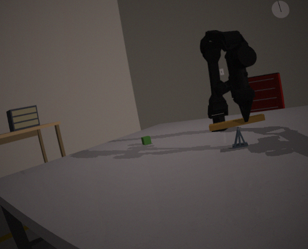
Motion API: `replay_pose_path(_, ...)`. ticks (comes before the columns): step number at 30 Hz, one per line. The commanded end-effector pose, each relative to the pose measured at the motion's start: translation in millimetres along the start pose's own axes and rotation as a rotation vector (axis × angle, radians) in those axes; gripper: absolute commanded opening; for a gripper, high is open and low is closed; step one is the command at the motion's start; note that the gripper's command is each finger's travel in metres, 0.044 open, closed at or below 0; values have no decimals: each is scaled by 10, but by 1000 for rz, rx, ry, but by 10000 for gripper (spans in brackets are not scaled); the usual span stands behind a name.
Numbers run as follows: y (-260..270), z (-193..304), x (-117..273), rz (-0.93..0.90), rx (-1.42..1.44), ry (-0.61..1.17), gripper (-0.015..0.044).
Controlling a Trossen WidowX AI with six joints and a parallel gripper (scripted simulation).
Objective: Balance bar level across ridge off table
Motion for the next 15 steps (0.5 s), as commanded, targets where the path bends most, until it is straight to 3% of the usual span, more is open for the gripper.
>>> replay_pose_path(1, -1, 0, -24, 2, -2, 2, 0)
replay_pose_path(15, -1, -1, -15, 2, -2, 2, 0)
Point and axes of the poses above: the point midway between the two fingers, 35 mm back from their tips, its own x axis back along the fingers, its own y axis across the jaws, z = x × y, the point moved 2 cm from there along x, back along the fingers, and after that the axes turned 7 degrees about -x, right-handed, at the moved point
